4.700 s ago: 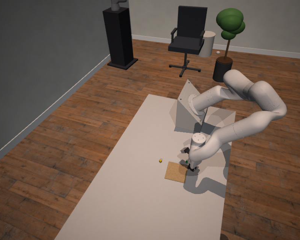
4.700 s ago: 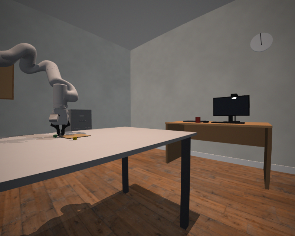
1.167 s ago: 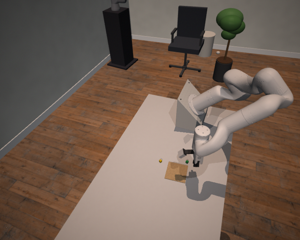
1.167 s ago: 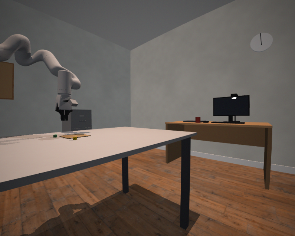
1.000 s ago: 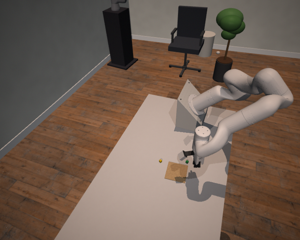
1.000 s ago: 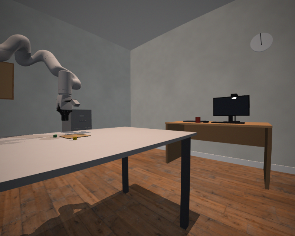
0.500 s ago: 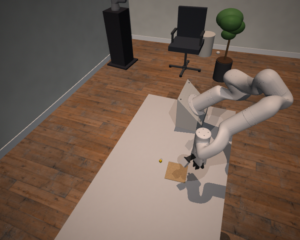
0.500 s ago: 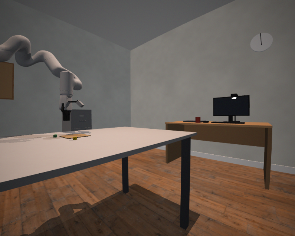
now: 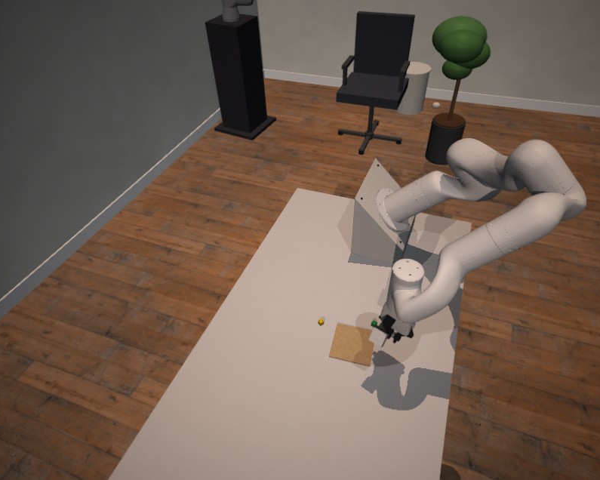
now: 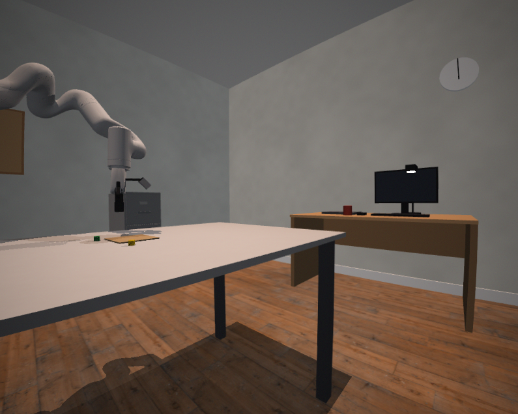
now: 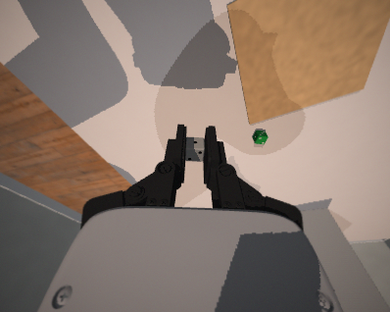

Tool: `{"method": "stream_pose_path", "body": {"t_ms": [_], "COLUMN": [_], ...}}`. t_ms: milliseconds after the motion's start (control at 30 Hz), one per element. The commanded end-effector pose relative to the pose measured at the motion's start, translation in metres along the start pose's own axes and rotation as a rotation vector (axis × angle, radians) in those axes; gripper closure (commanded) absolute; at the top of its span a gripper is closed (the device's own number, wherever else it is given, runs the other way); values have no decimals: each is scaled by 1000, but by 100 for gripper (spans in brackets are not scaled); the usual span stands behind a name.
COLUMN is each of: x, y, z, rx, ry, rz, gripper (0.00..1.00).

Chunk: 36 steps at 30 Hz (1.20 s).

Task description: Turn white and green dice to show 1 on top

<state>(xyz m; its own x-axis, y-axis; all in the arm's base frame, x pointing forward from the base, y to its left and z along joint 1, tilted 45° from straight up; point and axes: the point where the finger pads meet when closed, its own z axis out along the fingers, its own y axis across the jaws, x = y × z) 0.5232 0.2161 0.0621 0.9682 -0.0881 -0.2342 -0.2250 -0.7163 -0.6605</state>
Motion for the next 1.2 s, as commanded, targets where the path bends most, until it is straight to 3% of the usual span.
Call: {"method": "stream_pose_path", "body": {"t_ms": [0, 533, 900, 1167], "x": [4, 12, 13, 11], "y": [-4, -15, -16, -15], "z": [0, 1, 1, 1], "rx": [9, 7, 10, 58], "ry": [10, 12, 18, 173], "rz": [-171, -555, -593, -591], "gripper": [89, 89, 89, 89]}}
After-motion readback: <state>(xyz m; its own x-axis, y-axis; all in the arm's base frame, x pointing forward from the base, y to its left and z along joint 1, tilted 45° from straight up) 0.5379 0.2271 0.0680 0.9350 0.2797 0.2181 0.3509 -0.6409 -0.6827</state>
